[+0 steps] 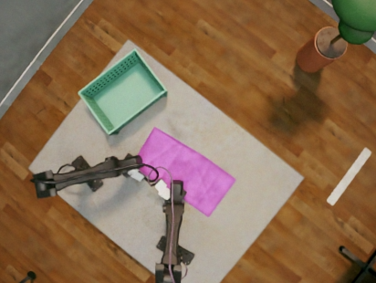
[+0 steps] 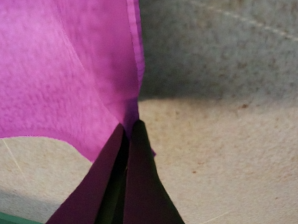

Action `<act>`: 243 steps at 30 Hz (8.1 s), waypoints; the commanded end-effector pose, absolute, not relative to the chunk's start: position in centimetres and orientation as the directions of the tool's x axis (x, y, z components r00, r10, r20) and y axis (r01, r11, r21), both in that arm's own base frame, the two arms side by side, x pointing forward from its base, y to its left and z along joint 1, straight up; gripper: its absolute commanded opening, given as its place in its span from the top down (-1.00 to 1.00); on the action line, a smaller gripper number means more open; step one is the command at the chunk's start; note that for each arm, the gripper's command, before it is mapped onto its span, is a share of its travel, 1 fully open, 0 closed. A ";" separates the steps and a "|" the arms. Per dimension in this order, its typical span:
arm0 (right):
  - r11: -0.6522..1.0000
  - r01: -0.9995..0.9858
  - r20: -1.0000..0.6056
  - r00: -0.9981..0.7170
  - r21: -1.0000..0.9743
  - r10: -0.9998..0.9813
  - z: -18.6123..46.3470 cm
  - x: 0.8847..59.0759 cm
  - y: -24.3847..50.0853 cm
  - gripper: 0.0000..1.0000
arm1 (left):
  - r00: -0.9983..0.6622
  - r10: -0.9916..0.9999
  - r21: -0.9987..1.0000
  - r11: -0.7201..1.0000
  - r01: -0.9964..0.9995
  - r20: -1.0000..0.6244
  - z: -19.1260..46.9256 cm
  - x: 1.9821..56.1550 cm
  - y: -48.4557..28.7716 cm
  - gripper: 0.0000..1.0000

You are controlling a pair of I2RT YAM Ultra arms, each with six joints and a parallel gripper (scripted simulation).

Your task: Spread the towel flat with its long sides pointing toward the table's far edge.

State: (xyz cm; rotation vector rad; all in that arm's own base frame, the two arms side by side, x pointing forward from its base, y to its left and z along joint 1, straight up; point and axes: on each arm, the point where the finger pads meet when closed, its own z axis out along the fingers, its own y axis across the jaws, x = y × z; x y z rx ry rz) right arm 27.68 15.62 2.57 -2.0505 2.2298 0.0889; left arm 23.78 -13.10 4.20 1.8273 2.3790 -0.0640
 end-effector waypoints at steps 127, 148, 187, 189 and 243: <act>0.796 -0.604 -0.513 -0.670 -0.043 -0.537 22.5 29.7 15.9 1.00 | -0.522 0.393 0.061 0.838 0.542 -0.757 23.4 55.5 -26.5 1.00; 0.850 -0.526 -0.590 -0.681 -0.018 -0.434 26.1 31.1 16.7 1.00 | -0.405 0.247 0.028 0.879 0.476 -0.880 24.6 59.1 -28.7 1.00; 0.882 -0.471 -0.587 -0.716 0.007 -0.378 26.7 32.4 17.4 1.00 | -0.342 0.168 -0.004 0.894 0.449 -0.924 26.9 60.6 -31.1 1.00; 0.882 -0.471 -0.587 -0.716 0.007 -0.378 26.7 32.4 17.4 1.00 | -0.342 0.168 -0.004 0.894 0.449 -0.924 26.9 60.6 -31.1 1.00; 0.830 -0.558 -0.587 -0.675 0.009 -0.448 18.5 34.3 23.1 1.00 | -0.475 0.189 -0.002 0.928 0.373 -0.859 19.6 59.5 -24.5 1.00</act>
